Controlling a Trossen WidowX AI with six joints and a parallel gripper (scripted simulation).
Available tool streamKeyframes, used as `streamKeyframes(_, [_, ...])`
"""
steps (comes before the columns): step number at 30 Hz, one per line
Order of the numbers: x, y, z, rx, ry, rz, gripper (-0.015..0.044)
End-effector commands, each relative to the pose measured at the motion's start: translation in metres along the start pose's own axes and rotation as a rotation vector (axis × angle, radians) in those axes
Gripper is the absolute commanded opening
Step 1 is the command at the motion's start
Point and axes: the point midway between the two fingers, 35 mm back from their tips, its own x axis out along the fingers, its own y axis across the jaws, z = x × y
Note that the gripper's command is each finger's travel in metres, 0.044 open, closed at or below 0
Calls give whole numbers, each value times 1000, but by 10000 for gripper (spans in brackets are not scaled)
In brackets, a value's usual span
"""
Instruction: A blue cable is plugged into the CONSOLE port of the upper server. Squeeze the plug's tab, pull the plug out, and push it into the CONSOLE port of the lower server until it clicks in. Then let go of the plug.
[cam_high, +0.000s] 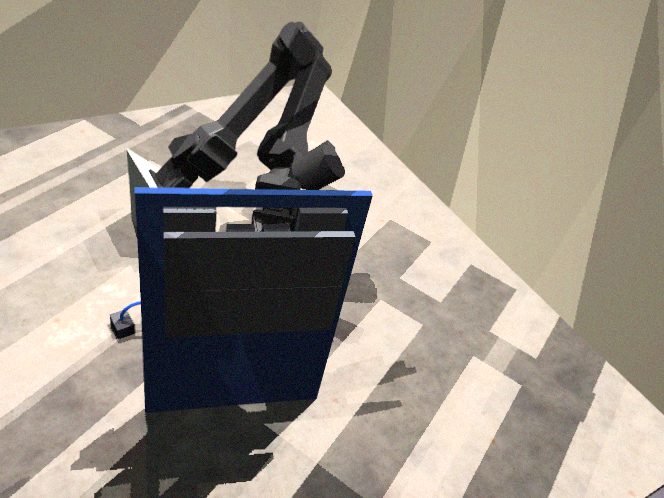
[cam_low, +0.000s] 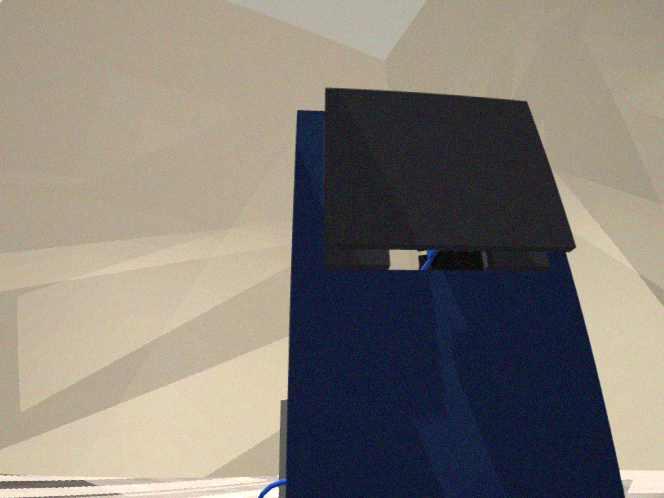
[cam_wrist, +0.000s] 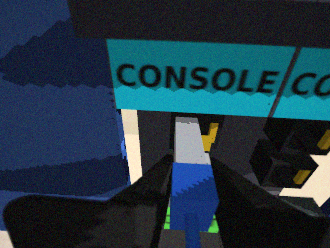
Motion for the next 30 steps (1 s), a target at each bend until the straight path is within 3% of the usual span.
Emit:
streamKeyframes(1, [1, -4, 2, 3, -2, -13, 0])
streamKeyframes(30, [6, -4, 4, 4, -2, -15, 0])
